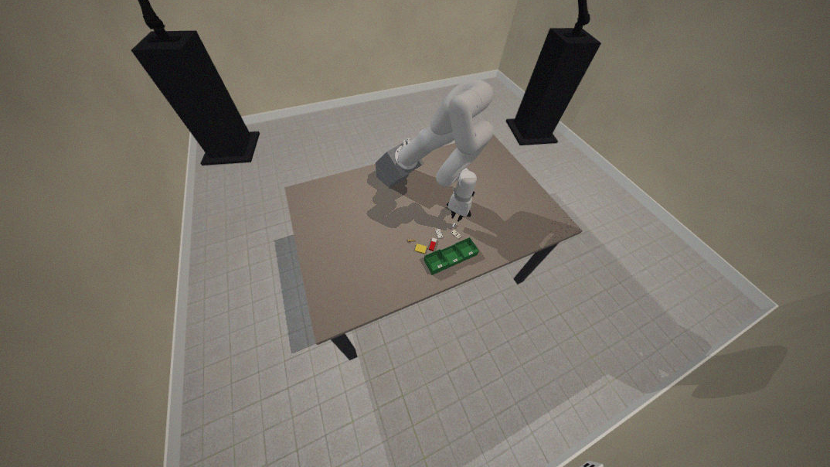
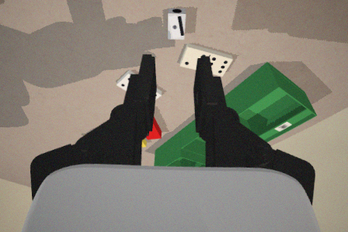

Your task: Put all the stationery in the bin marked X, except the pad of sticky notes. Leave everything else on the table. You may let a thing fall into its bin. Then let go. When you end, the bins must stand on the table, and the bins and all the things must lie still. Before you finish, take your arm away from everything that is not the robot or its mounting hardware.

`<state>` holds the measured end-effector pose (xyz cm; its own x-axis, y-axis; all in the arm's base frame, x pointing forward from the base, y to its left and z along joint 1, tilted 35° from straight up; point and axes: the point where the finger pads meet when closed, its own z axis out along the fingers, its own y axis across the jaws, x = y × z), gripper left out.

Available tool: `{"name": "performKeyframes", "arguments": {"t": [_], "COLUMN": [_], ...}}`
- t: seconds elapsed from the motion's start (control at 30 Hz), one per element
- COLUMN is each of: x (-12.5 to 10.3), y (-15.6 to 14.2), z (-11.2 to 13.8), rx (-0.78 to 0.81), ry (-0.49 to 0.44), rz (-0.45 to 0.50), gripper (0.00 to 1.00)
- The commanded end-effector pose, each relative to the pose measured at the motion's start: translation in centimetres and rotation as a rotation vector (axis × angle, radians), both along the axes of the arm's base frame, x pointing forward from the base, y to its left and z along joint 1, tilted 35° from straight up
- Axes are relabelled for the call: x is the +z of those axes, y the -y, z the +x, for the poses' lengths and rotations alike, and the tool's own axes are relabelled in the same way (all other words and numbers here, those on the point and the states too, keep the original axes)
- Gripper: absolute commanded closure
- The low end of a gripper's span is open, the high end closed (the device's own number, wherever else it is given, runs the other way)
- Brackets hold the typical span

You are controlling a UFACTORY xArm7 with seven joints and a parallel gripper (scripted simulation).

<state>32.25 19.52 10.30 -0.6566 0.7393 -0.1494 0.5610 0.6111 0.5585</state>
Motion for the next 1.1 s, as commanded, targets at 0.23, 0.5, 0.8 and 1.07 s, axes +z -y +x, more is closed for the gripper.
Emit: {"name": "performKeyframes", "arguments": {"t": [0.23,0.5,0.8,1.07], "x": [-1.6,-4.2,-4.7,-5.5], "y": [-0.6,-1.5,-1.7,-2.0], "z": [1.0,2.7,3.0,3.5], "rx": [0.000,0.000,0.000,0.000], "ry": [0.001,0.001,0.001,0.001], "rz": [0.001,0.001,0.001,0.001], "gripper": [0.71,0.71,0.71,0.71]}}
